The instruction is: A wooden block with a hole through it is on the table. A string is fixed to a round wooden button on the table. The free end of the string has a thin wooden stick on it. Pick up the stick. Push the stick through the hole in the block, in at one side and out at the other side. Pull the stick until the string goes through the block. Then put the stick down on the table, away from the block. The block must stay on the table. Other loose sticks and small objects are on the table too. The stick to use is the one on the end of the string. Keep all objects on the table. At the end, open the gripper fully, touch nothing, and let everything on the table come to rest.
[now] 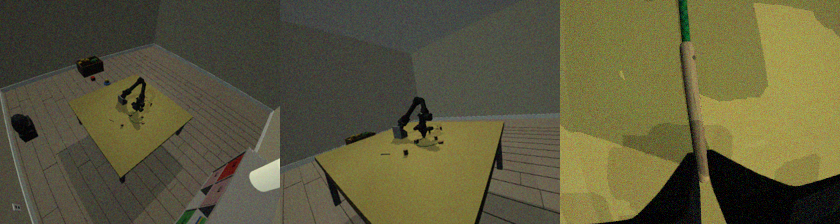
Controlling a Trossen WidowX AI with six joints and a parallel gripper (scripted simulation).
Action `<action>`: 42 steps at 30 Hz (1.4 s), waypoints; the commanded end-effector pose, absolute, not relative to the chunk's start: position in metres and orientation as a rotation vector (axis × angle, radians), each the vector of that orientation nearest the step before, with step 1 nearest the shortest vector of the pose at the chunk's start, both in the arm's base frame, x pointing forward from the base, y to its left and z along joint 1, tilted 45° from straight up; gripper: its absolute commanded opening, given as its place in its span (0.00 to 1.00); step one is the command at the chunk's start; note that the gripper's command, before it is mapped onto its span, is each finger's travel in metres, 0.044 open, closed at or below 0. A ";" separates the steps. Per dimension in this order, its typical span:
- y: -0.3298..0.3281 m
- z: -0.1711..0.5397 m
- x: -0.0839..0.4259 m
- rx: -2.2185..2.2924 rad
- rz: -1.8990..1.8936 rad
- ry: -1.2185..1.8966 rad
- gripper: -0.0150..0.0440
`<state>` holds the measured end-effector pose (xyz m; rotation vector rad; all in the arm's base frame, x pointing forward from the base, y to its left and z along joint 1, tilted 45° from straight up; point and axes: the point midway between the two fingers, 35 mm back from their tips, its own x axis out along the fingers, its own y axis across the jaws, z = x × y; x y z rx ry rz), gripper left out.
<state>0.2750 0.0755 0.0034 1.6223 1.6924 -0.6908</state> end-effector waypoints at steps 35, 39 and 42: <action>0.019 0.060 0.276 1.620 -0.689 1.688 0.61; 0.019 0.060 0.276 1.620 -0.689 1.688 0.61; 0.023 0.057 0.278 1.629 -0.689 1.684 0.74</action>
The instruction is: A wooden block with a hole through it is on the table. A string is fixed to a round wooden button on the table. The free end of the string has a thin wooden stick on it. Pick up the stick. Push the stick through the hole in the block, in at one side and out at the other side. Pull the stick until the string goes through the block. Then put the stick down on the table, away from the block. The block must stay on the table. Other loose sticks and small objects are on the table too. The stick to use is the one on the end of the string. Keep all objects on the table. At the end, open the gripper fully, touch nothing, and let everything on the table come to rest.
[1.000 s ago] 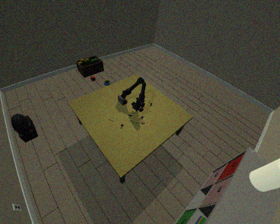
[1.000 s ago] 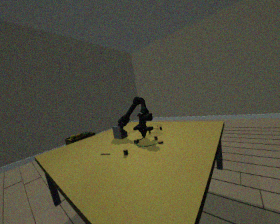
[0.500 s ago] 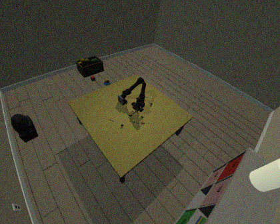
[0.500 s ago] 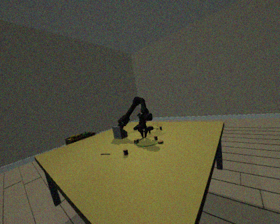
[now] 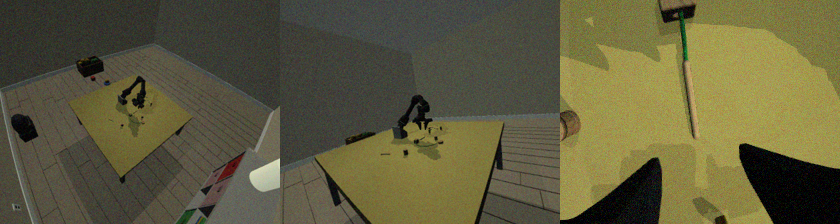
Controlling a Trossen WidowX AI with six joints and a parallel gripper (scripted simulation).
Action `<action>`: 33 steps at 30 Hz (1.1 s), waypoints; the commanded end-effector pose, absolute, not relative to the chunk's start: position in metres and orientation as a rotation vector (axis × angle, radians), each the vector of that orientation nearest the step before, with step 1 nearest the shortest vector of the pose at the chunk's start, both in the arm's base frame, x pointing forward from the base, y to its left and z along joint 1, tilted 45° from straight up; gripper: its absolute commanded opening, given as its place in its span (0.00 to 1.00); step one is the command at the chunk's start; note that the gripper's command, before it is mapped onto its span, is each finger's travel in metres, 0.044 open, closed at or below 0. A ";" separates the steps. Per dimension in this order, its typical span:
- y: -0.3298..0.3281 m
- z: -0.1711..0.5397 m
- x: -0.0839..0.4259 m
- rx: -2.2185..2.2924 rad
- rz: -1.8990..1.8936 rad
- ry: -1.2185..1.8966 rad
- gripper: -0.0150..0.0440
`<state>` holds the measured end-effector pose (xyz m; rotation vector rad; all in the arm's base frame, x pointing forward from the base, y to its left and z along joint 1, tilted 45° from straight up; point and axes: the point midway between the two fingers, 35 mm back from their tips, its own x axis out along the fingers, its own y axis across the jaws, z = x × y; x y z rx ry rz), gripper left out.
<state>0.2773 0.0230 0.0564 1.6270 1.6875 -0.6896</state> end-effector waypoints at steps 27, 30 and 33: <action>0.004 0.076 0.278 1.634 -0.692 1.686 1.00; 0.004 0.076 0.278 1.634 -0.692 1.686 1.00; 0.004 0.076 0.278 1.634 -0.692 1.686 1.00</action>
